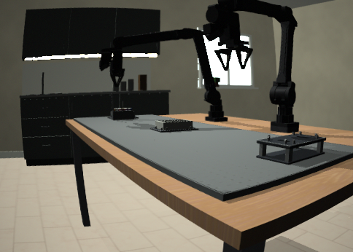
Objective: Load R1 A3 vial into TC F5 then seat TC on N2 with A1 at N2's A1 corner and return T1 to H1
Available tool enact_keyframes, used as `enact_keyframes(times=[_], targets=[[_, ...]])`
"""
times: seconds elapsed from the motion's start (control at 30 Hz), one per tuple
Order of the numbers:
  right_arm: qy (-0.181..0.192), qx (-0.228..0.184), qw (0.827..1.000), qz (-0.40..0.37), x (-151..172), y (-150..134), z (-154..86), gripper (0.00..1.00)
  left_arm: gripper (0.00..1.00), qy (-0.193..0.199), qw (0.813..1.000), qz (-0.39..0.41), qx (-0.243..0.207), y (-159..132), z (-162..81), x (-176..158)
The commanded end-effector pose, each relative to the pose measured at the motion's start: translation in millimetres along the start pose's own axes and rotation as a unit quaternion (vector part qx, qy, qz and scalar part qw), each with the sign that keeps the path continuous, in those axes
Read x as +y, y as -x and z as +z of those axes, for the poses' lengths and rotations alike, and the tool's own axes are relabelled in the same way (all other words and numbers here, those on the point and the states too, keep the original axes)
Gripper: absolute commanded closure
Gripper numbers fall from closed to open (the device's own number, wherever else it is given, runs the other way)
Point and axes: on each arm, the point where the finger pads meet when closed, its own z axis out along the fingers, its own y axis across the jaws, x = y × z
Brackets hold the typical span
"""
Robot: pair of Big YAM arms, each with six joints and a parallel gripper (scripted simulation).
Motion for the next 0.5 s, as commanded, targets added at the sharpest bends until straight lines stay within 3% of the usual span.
enact_keyframes(times=[0.0,0.47], targets=[[-0.002,-0.008,1.0,-0.002,-15,17,-7,0.76,0.0,0.003,1.0,0.008,-0.016,8,-14,0],[-0.002,-0.008,1.0,-0.005,-24,35,-2,0.76,0.0,0.003,1.0,0.008,-0.016,8,-14,0]])
